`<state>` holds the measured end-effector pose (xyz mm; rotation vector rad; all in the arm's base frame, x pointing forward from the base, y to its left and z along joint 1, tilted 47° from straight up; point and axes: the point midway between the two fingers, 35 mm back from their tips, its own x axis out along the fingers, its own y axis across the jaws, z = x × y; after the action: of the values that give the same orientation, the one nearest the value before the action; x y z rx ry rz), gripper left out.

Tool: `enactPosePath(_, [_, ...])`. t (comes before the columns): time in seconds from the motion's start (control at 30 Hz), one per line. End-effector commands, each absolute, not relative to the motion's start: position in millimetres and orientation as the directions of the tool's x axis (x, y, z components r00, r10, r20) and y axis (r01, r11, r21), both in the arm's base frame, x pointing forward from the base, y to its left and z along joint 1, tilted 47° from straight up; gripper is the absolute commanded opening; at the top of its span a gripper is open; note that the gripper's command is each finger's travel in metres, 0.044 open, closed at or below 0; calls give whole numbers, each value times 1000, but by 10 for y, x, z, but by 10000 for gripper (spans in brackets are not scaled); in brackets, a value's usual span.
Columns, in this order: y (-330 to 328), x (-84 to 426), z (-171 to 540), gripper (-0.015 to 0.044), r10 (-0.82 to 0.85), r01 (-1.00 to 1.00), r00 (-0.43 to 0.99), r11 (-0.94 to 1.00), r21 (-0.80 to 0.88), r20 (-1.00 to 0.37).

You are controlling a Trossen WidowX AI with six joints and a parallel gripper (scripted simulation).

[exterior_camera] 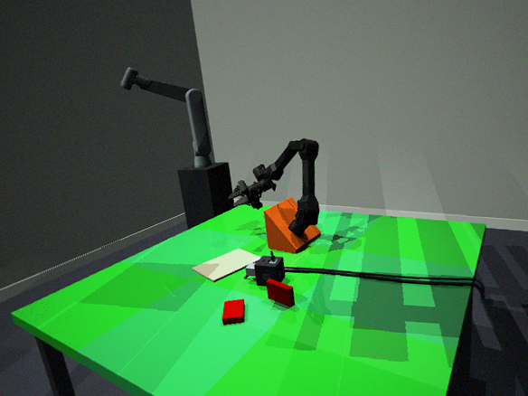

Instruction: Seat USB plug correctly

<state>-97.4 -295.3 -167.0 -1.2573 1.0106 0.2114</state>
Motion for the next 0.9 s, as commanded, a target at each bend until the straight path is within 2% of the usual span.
enactPosePath(0.0, [-2965,-953,-1659,426,-372,-645,578,337,-686,-726])
enactPosePath(0.07, [-3054,-779,-1572,440,-329,-698,606,218,-682,-725])
enactPosePath(0.23, [-3289,-66,-1208,440,-146,-730,676,-268,-629,-722])
enactPosePath(0.33, [-3335,398,-963,440,-27,-618,692,-539,-573,-721])
enactPosePath(0.47, [-3258,1040,-608,440,134,-340,684,-811,-476,-717])
enactPosePath(0.67, [-2923,1865,-96,440,325,139,617,-941,-307,-716])
enactPosePath(0.87, [-2460,2401,311,440,447,511,528,-846,-150,-723])
